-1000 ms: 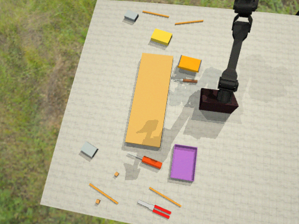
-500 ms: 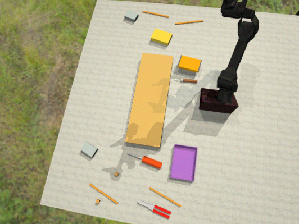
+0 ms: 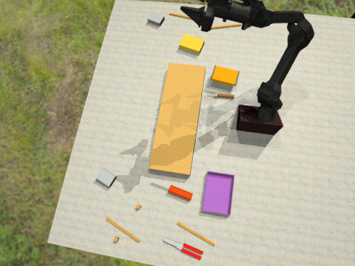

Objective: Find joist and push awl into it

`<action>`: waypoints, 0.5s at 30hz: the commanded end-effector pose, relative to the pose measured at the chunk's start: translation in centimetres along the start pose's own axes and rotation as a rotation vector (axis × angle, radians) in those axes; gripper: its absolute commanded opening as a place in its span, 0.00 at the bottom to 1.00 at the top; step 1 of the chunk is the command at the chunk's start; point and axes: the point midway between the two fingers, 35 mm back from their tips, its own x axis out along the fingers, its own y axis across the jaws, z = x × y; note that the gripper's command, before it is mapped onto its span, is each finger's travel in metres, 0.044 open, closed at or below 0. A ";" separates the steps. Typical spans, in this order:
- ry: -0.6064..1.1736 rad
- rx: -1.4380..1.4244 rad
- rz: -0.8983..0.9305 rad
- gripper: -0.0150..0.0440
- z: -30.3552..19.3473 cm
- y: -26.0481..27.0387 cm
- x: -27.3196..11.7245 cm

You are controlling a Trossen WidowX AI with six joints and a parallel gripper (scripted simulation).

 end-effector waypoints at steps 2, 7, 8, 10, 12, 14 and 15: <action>0.278 -0.043 -0.008 1.00 -8.0 -0.1 1.3; 0.588 -0.069 -0.049 1.00 -16.3 -1.8 0.3; 0.650 -0.072 -0.060 1.00 -17.9 -2.2 -0.2; 0.775 -0.077 -0.084 1.00 -20.9 -3.1 -1.3; 0.900 -0.081 -0.112 1.00 -23.7 -4.1 -2.9; 1.026 -0.083 -0.142 1.00 -26.3 -5.1 -4.7; 1.088 -0.083 -0.158 1.00 -27.5 -5.6 -5.7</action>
